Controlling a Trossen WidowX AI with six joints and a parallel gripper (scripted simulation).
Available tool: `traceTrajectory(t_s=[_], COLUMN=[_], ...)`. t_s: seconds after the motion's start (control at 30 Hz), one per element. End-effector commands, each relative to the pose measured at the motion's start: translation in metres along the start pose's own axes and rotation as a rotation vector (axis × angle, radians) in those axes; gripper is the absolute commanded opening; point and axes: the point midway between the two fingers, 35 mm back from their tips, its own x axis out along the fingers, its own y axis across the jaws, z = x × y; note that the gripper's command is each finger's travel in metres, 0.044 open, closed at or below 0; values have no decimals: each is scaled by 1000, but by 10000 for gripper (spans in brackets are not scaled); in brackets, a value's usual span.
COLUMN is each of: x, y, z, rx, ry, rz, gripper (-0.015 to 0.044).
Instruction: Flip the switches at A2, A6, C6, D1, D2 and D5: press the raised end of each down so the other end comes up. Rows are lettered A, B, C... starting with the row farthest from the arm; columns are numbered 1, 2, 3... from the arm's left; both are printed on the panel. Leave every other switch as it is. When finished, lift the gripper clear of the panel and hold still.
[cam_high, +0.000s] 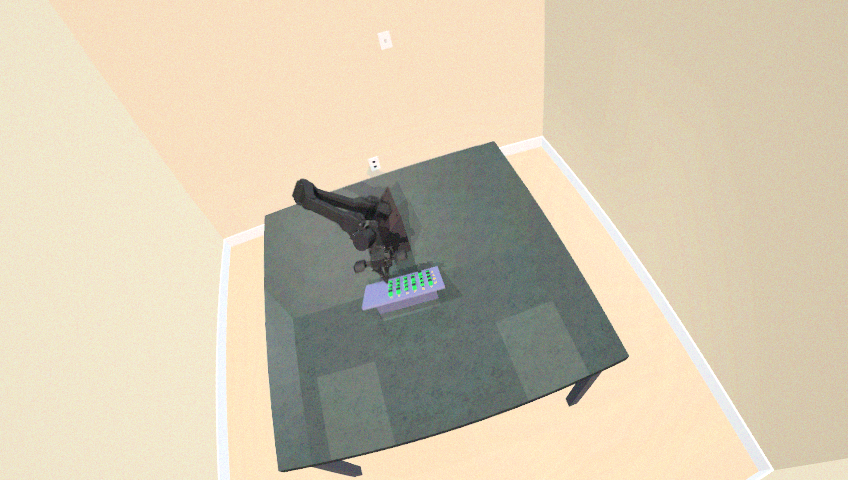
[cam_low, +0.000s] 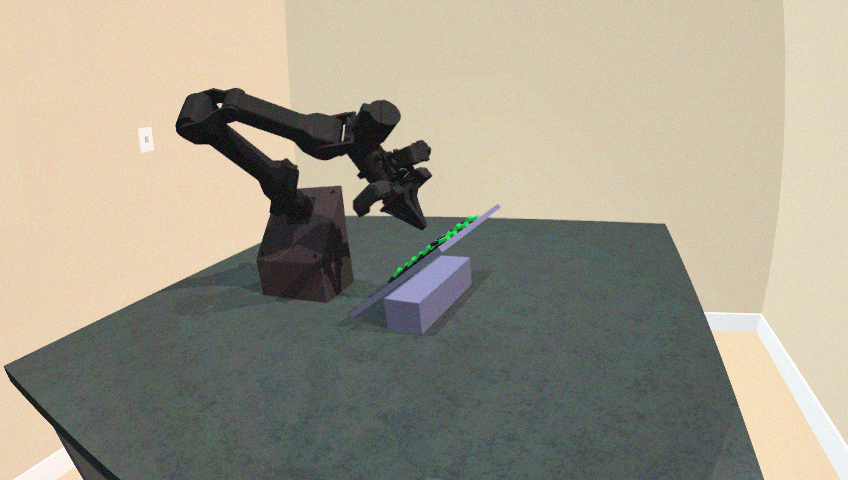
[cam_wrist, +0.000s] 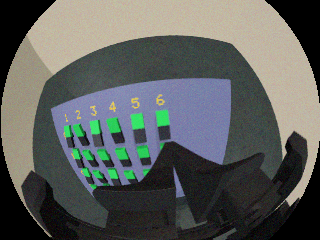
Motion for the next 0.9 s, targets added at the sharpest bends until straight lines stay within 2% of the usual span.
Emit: traceTrajectory(t_s=[0.0,0.5,0.87], x=[5,26,26], y=[1,1,1], z=[-1,-2,-2], rx=[-9,-9,-9], ry=[-6,-7,-7], rz=[3,2,2], gripper=[0,0,0])
